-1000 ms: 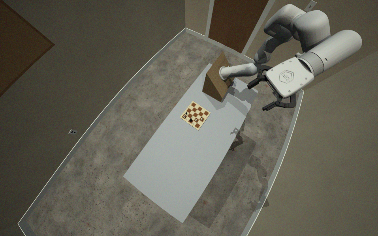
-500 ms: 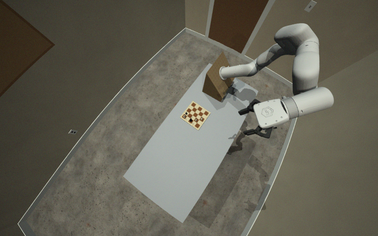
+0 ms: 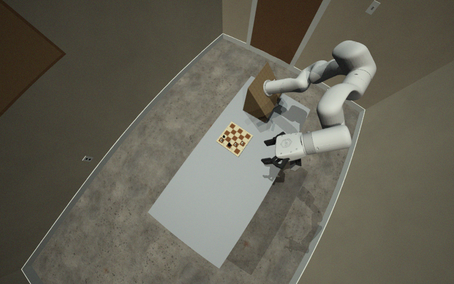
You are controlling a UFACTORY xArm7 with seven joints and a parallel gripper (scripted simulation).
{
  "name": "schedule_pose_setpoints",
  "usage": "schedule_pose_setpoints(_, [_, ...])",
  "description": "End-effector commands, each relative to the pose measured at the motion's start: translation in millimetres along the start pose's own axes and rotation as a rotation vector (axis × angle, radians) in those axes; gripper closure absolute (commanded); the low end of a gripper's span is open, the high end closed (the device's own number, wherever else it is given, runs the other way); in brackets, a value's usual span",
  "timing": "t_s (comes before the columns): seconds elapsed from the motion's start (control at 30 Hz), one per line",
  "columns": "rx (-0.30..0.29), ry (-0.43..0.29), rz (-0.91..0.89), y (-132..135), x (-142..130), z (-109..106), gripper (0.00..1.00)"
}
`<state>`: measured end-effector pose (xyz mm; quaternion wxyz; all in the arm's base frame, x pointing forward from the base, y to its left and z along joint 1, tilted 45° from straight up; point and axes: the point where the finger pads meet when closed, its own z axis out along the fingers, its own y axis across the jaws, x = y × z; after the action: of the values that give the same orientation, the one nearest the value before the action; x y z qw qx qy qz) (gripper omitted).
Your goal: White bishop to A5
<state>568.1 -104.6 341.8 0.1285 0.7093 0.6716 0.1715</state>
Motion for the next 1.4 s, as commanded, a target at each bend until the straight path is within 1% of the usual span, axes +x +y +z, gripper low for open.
schedule_pose_setpoints(0.0, [0.136, 0.042, 0.125, 0.4, 0.3, 68.1, 0.00])
schedule_pose_setpoints(0.1, [0.136, 0.042, 0.125, 0.5, 0.3, 69.6, 0.00])
schedule_pose_setpoints(0.13, [0.197, 0.062, 0.224, -15.2, 0.7, 98.1, 0.00])
schedule_pose_setpoints(0.17, [0.197, 0.062, 0.224, -15.3, 0.3, 106.4, 0.00])
schedule_pose_setpoints(0.2, [0.197, 0.062, 0.224, -15.2, 0.1, 109.5, 0.00])
schedule_pose_setpoints(0.27, [0.197, 0.062, 0.224, -15.2, 0.1, 109.5, 0.00])
schedule_pose_setpoints(0.3, [0.256, 0.082, 0.325, -32.9, -0.1, 140.4, 0.00])
schedule_pose_setpoints(0.33, [0.256, 0.082, 0.325, -33.2, -0.7, 147.4, 0.00])
schedule_pose_setpoints(0.43, [0.256, 0.082, 0.325, -33.2, -0.7, 147.4, 0.00])
schedule_pose_setpoints(0.47, [0.314, 0.102, 0.426, -52.8, -1.6, 182.7, 0.00])
schedule_pose_setpoints(0.53, [0.314, 0.102, 0.426, -52.8, -1.6, 182.7, 0.00])
schedule_pose_setpoints(0.57, [0.371, 0.123, 0.526, -71.2, -1.1, 206.7, 0.00])
schedule_pose_setpoints(0.6, [0.371, 0.123, 0.526, -73.3, -2.0, 214.9, 0.00])
schedule_pose_setpoints(0.67, [0.371, 0.123, 0.526, -73.3, -2.0, 214.9, 0.00])
schedule_pose_setpoints(0.7, [0.425, 0.142, 0.625, -93.6, -1.6, 242.4, 0.00])
schedule_pose_setpoints(0.77, [0.425, 0.142, 0.625, -94.1, -1.8, 243.9, 0.00])
schedule_pose_setpoints(0.8, [0.477, 0.162, 0.720, -113.3, -0.6, 267.0, 0.00])
schedule_pose_setpoints(0.87, [0.477, 0.162, 0.720, -114.6, -0.8, 269.7, 0.00])
schedule_pose_setpoints(0.9, [0.526, 0.181, 0.812, -133.3, 1.0, 290.7, 0.00])
schedule_pose_setpoints(1.0, [0.526, 0.181, 0.812, -134.2, 0.9, 292.3, 0.00])
schedule_pose_setpoints(1.03, [0.572, 0.198, 0.898, -152.5, 3.4, 311.9, 0.00])
schedule_pose_setpoints(1.07, [0.572, 0.198, 0.898, -152.5, 3.4, 311.9, 0.00])
schedule_pose_setpoints(1.1, [0.614, 0.215, 0.978, -169.3, 6.4, 328.8, 0.00])
schedule_pose_setpoints(1.17, [0.614, 0.215, 0.978, -169.3, 6.4, 328.8, 0.00])
schedule_pose_setpoints(1.2, [0.653, 0.231, 1.052, -184.4, 9.7, 343.1, 0.00])
schedule_pose_setpoints(1.23, [0.653, 0.231, 1.052, -184.4, 9.7, 343.1, 0.00])
schedule_pose_setpoints(1.27, [0.688, 0.245, 1.119, -197.7, 13.3, 355.2, 0.00])
schedule_pose_setpoints(1.3, [0.688, 0.245, 1.119, -197.7, 13.3, 355.2, 0.00])
schedule_pose_setpoints(1.33, [0.720, 0.259, 1.179, -209.2, 16.8, 365.3, 0.00])
schedule_pose_setpoints(1.37, [0.720, 0.259, 1.179, -209.2, 16.8, 365.3, 0.00])
